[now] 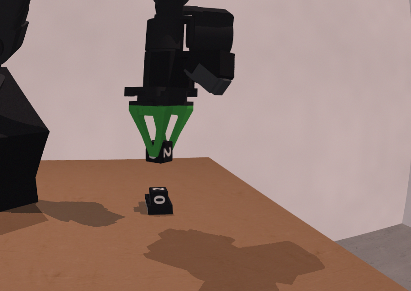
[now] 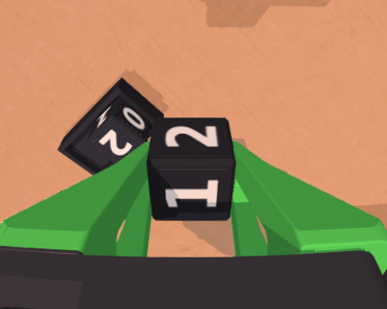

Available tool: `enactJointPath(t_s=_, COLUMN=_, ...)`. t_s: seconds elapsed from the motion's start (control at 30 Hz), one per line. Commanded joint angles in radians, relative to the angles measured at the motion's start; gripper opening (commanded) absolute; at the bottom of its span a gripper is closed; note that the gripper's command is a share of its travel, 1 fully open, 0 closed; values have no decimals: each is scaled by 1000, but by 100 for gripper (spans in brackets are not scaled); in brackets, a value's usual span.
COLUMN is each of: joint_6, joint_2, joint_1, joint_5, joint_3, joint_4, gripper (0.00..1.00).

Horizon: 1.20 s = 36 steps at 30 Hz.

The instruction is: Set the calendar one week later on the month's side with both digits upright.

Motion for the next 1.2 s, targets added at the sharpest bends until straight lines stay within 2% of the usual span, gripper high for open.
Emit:
enactJointPath(t_s=0.0, joint_6=161, joint_2=-39, joint_1=-16, joint_5=-9, joint_3=-15, joint_4=18, gripper=26)
enactJointPath(t_s=0.1, joint_6=229, joint_2=-45, joint_1=-27, joint_5=-13, joint_3=-22, joint_4=19, gripper=26)
enactJointPath(t_s=0.2, joint_6=293, joint_2=-51, joint_1=-38, joint_5=-17, joint_3=19, joint_4=16, gripper=26)
enactJointPath(t_s=0.3, joint_6=392, joint_2=-59, joint_1=-54, joint_5=-23, joint_3=7, joint_4=19, gripper=26)
enactJointPath(t_s=0.4, joint_6=409, joint_2=-61, joint_1=-57, joint_5=-24, joint_3=3, joint_4=20, gripper=26)
enactJointPath(t_s=0.5, joint_6=544, joint_2=-73, joint_1=-78, joint_5=-32, joint_3=-27, joint_4=23, gripper=26)
enactJointPath(t_s=0.57, joint_6=585, joint_2=-76, joint_1=-85, joint_5=-30, joint_3=-10, joint_4=13, gripper=26)
enactJointPath(t_s=0.7, joint_6=686, joint_2=-85, joint_1=-102, joint_5=-38, joint_3=-27, joint_4=19, gripper=26)
enactJointPath(t_s=1.17, joint_6=727, joint_2=-89, joint_1=-98, joint_5=-34, joint_3=-18, joint_4=16, gripper=26)
